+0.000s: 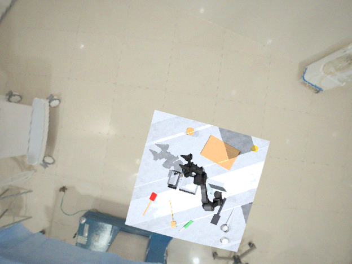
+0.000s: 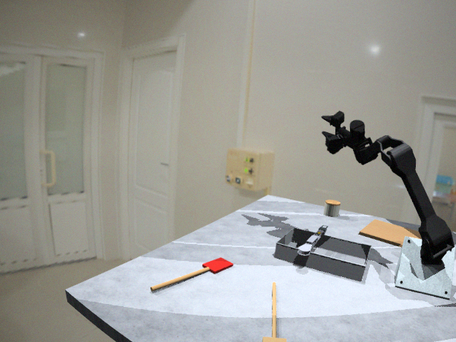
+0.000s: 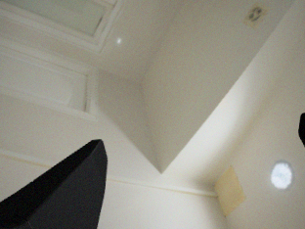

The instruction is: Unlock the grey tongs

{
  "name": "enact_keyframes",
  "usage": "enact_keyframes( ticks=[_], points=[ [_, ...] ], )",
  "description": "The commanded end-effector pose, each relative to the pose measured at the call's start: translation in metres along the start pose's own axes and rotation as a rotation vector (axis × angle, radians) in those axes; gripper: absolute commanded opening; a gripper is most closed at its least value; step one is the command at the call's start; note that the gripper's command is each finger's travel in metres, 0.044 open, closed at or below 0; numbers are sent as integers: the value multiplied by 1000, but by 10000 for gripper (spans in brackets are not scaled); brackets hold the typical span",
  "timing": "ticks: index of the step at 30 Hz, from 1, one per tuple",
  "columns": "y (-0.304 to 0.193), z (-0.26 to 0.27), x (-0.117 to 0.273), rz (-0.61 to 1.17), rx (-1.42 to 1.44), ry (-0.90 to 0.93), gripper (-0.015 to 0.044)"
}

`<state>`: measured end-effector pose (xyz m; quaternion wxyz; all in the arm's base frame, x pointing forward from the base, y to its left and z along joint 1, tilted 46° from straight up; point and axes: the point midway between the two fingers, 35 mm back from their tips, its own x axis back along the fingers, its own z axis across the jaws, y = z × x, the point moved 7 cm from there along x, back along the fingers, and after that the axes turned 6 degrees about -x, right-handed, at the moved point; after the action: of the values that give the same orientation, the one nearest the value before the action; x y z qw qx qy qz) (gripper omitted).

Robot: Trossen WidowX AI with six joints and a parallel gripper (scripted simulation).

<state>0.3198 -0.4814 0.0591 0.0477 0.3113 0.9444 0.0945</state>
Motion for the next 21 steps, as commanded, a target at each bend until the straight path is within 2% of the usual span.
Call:
enact_keyframes(
  ticks=[1,5,6,12,21],
  points=[
    [1,1,0,-3,-19,7,374],
    [21,8,2,-33,-277,114,269],
    [30,11,4,-39,-385,160,260],
    [83,29,24,19,-1032,462,260],
    [121,41,48,176,-1482,684,260]
  ],
)
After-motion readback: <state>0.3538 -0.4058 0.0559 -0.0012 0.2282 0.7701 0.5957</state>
